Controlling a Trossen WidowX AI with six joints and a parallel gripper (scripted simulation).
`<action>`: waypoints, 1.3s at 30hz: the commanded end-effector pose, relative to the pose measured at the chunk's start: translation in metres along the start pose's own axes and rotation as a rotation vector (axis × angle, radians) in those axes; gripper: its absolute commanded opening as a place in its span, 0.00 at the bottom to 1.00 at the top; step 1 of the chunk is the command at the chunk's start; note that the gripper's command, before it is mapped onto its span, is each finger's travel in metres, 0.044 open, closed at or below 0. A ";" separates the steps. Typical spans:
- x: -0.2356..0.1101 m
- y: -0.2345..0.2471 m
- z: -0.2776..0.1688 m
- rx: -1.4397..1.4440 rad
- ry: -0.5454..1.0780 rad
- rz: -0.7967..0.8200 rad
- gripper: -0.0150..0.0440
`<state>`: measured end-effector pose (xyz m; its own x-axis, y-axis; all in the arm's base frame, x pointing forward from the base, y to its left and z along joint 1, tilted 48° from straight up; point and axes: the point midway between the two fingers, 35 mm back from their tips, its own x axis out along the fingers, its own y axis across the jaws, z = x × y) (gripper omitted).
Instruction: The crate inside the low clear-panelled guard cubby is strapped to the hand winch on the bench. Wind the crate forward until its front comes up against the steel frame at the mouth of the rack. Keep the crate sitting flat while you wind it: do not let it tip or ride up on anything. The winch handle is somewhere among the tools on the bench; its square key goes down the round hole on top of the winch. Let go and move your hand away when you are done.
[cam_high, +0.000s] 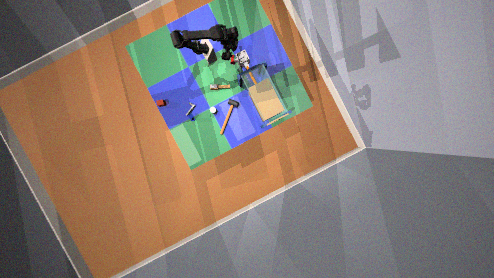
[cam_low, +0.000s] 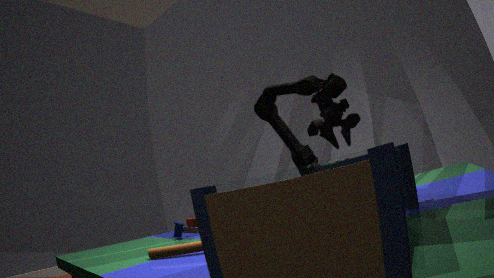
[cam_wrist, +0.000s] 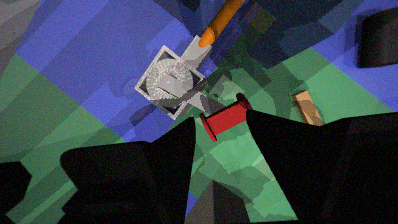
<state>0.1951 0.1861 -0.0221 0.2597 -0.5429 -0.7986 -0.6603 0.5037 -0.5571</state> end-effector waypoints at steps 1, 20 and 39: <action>0.004 -0.009 0.003 0.005 -0.123 -0.020 0.79; 0.022 -0.009 0.000 0.005 -0.123 -0.018 1.00; 0.052 -0.010 -0.009 0.004 -0.123 -0.017 1.00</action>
<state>0.2076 0.1516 -0.0528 0.3528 -0.4615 -0.8140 -0.6519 0.5029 -0.5676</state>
